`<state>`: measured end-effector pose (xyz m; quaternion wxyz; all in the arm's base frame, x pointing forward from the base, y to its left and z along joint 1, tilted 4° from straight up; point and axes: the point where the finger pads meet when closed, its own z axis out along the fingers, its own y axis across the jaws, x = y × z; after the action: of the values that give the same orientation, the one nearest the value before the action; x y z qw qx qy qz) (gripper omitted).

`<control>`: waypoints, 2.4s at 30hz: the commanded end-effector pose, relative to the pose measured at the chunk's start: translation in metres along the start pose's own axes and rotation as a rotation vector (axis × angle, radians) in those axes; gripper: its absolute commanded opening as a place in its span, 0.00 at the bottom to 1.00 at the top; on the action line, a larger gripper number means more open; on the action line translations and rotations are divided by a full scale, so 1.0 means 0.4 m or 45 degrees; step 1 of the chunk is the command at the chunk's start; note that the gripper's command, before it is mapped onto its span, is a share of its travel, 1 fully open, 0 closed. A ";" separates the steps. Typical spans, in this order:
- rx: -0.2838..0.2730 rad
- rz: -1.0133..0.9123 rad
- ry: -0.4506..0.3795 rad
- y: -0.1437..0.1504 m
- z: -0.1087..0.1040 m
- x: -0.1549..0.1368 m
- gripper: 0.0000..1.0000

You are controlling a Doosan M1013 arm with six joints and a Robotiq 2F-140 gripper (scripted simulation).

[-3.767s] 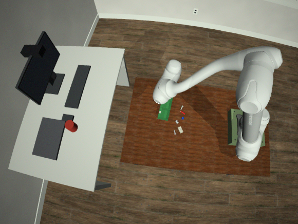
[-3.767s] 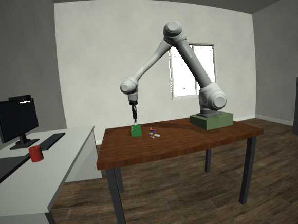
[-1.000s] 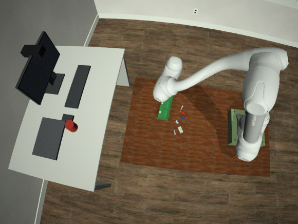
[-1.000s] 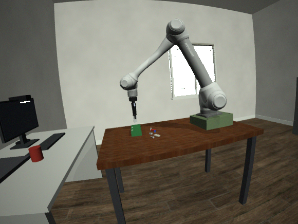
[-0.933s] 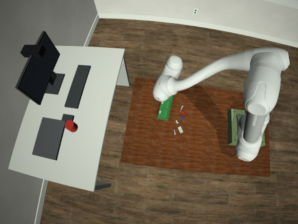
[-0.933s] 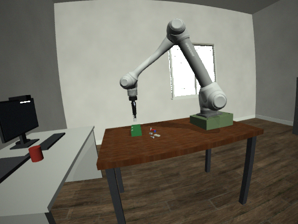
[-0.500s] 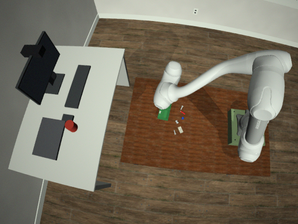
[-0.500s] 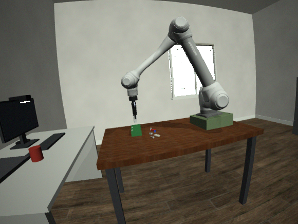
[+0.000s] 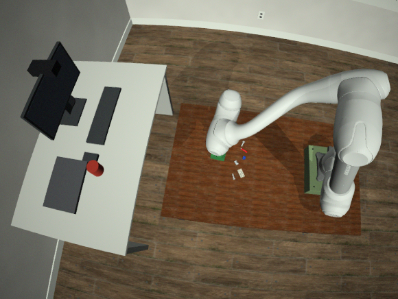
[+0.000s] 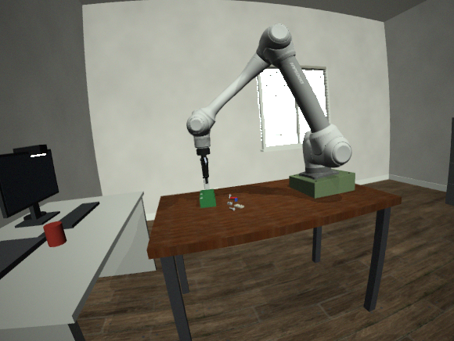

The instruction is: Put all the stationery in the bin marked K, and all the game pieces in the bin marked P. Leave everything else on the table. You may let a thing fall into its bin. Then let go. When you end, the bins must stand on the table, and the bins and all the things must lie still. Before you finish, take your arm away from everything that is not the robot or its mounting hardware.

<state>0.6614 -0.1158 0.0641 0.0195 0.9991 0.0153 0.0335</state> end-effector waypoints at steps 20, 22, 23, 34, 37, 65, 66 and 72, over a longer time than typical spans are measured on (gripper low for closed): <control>0.000 0.000 0.000 0.000 0.130 0.000 0.05; 0.000 0.000 0.000 0.000 0.132 0.000 0.05; 0.000 0.000 0.000 0.000 0.132 0.000 0.05; 0.000 0.000 0.000 0.000 0.132 0.000 0.05; 0.000 0.000 0.000 0.000 0.132 0.000 0.05; 0.000 0.000 0.000 0.000 0.132 0.000 0.05; 0.000 0.000 0.000 0.000 0.132 0.000 0.05; 0.000 0.000 0.000 0.000 0.115 0.000 0.05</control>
<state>0.6647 -0.1176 0.0157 0.0195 0.9991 0.0153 0.0335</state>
